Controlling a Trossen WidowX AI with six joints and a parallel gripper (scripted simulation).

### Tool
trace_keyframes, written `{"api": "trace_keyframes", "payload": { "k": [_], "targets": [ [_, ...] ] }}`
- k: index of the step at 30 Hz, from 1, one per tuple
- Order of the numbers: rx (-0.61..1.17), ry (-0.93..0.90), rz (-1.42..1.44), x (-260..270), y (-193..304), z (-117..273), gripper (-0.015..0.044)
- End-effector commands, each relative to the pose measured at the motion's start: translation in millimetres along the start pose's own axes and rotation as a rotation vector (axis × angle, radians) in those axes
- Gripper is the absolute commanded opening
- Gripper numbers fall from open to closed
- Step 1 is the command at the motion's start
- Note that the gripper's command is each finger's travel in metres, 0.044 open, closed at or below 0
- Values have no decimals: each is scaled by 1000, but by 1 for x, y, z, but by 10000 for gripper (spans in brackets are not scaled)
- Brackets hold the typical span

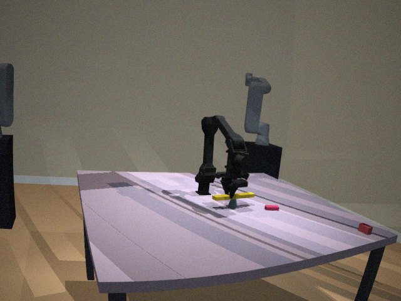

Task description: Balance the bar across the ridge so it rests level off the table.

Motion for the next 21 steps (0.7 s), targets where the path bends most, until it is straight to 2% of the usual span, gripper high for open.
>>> {"api": "trace_keyframes", "payload": {
  "k": [1, 5, 11, 12, 21],
  "targets": [
    [0, 0, 0, 0, 0, 0, 0],
    [0, 0, 0, 0, 0, 0, 0],
    [0, 0, 0, 0, 0, 0, 157],
    [0, 0, 0, 0, 0, 0, 167],
    [0, 0, 0, 0, 0, 0, 167]
  ]
}}
Point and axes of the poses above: the point midway between the two fingers, 35 mm back from their tips, its own z axis back along the fingers, its own x axis across the jaws, y = z × x, the point moved 5 cm from there along z, back along the fingers, and after that the axes turned 6 degrees about z, right-handed, at the moved point
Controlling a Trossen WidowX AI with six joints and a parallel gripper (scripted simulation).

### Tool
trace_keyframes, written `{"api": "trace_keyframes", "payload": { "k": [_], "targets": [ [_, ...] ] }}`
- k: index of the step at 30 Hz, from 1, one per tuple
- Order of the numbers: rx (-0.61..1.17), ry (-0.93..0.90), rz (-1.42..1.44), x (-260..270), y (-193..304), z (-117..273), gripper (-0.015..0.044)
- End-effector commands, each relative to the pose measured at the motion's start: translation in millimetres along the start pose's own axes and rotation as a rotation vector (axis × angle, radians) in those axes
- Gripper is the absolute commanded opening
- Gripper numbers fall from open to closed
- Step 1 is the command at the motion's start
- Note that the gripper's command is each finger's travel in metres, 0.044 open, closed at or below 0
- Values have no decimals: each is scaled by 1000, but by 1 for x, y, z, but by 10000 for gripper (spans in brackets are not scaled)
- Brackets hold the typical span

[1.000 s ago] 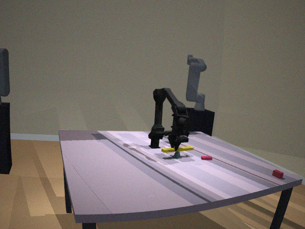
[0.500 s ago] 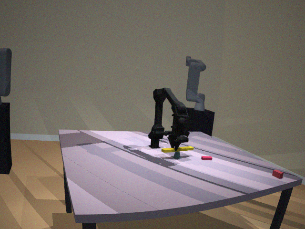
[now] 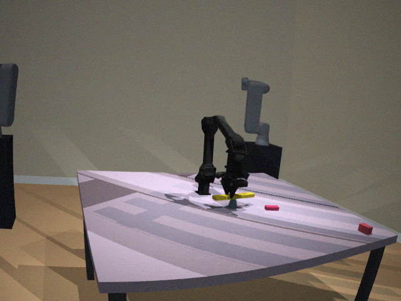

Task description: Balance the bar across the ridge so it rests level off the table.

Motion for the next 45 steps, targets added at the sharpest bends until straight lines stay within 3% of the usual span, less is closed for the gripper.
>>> {"api": "trace_keyframes", "payload": {
  "k": [1, 45],
  "targets": [
    [0, 0, 0, 0, 0, 0, 167],
    [0, 0, 0, 0, 0, 0, 185]
  ]
}}
Point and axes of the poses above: the point midway between the two fingers, 35 mm back from their tips, its own z axis back along the fingers, its own x axis across the jaws, y = z × x, the point moved 5 cm from there along z, back along the fingers, and after that the axes turned 6 degrees about z, right-handed, at the moved point
